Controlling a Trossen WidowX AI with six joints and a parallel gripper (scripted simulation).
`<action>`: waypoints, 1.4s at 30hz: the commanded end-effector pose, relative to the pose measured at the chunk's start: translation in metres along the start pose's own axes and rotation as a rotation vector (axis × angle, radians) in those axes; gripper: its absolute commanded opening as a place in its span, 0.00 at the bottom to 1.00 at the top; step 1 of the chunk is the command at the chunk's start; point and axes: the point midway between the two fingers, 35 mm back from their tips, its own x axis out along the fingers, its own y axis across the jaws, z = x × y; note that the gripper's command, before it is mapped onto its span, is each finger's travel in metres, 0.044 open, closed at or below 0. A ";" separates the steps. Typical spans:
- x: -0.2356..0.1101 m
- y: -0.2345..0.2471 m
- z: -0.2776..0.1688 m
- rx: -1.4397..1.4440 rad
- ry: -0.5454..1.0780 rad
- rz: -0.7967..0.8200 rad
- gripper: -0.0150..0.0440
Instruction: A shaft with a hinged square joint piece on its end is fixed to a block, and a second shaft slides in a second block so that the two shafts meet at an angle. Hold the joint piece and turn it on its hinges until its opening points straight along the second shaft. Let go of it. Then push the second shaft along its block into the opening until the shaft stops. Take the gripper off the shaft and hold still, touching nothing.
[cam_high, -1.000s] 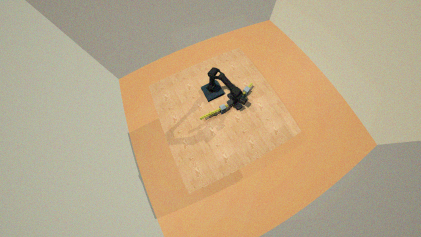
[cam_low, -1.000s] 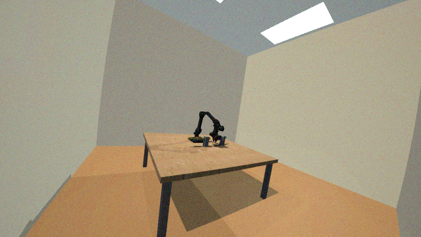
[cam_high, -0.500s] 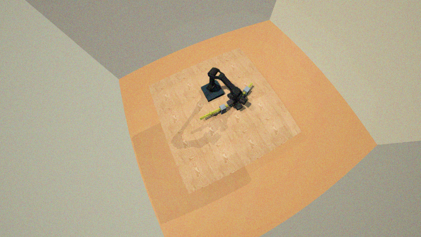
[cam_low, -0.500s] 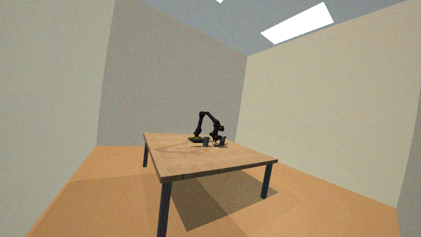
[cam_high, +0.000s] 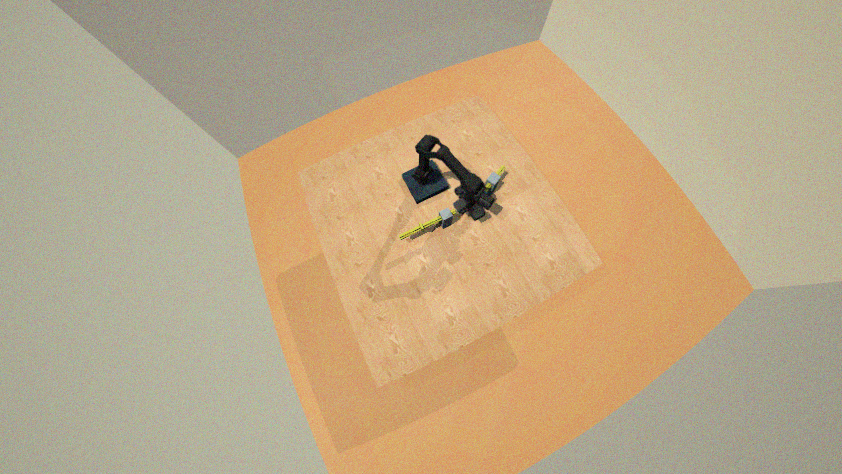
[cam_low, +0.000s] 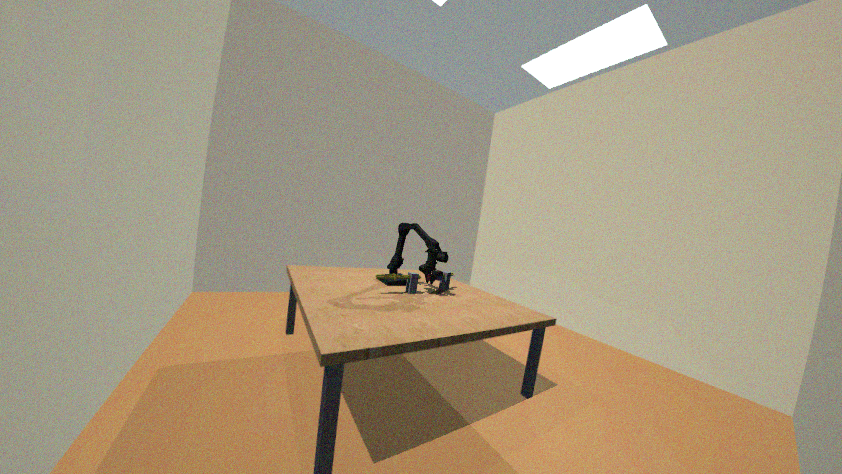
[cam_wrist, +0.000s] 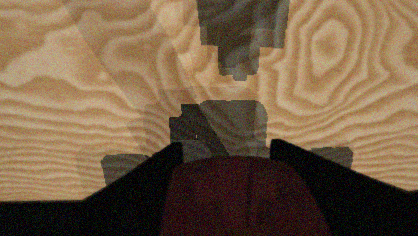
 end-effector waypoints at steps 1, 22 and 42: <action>0.001 0.000 0.000 0.002 0.001 -0.002 0.56; 0.001 0.000 0.000 0.002 0.001 -0.002 0.56; 0.000 0.000 0.000 0.000 0.000 0.000 0.25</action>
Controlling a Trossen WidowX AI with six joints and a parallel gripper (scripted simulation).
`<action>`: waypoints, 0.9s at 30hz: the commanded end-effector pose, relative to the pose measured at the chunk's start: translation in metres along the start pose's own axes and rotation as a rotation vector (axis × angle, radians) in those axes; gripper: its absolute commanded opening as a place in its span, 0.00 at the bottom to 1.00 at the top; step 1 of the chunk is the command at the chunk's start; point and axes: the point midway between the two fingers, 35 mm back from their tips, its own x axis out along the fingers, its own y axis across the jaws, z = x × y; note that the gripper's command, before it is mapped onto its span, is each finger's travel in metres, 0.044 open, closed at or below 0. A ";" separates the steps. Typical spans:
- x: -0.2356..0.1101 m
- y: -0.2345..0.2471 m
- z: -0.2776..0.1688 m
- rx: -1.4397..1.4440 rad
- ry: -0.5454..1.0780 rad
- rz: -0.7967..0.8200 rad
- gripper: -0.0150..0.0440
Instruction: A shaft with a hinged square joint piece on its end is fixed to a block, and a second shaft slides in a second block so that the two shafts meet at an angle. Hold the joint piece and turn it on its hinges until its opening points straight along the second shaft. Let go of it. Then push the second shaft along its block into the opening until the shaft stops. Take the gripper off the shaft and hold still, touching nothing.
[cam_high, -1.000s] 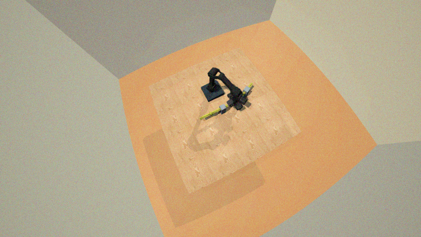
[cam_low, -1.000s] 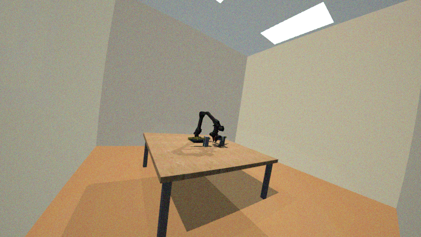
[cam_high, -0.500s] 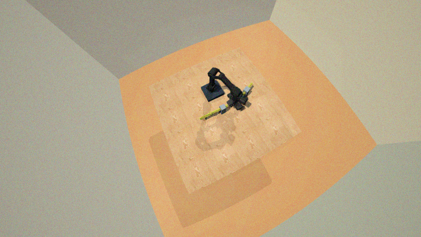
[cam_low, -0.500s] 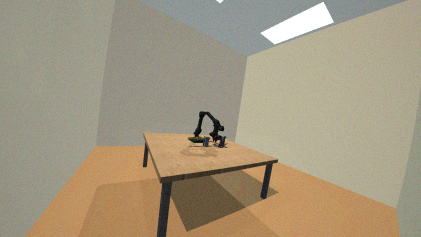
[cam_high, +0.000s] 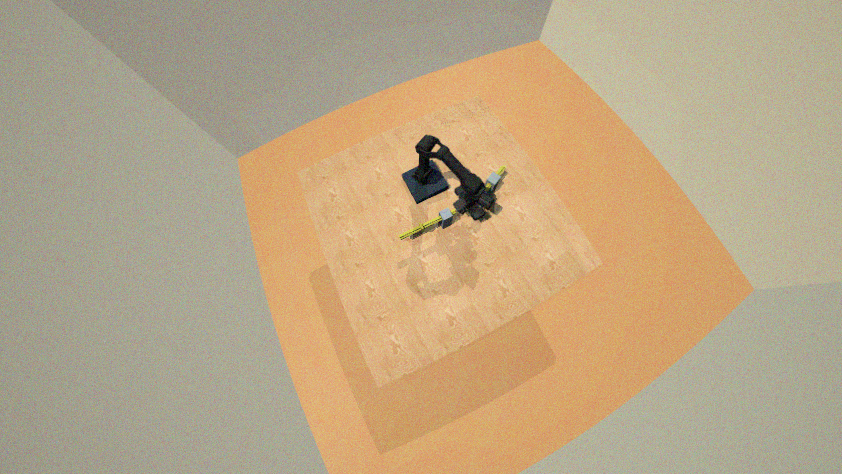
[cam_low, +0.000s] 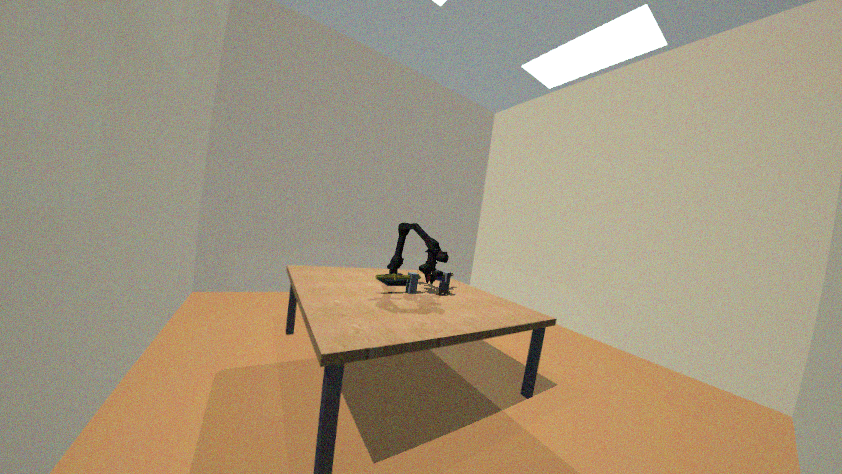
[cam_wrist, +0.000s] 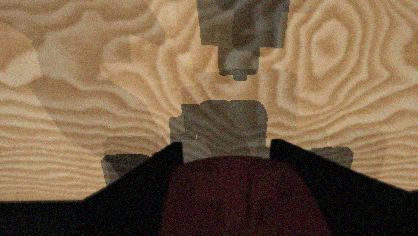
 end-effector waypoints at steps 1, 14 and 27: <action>0.000 0.000 0.000 0.003 -0.002 0.000 0.25; -0.002 -0.002 0.000 0.049 -0.036 0.002 0.25; -0.002 -0.002 0.000 0.049 -0.036 0.002 0.50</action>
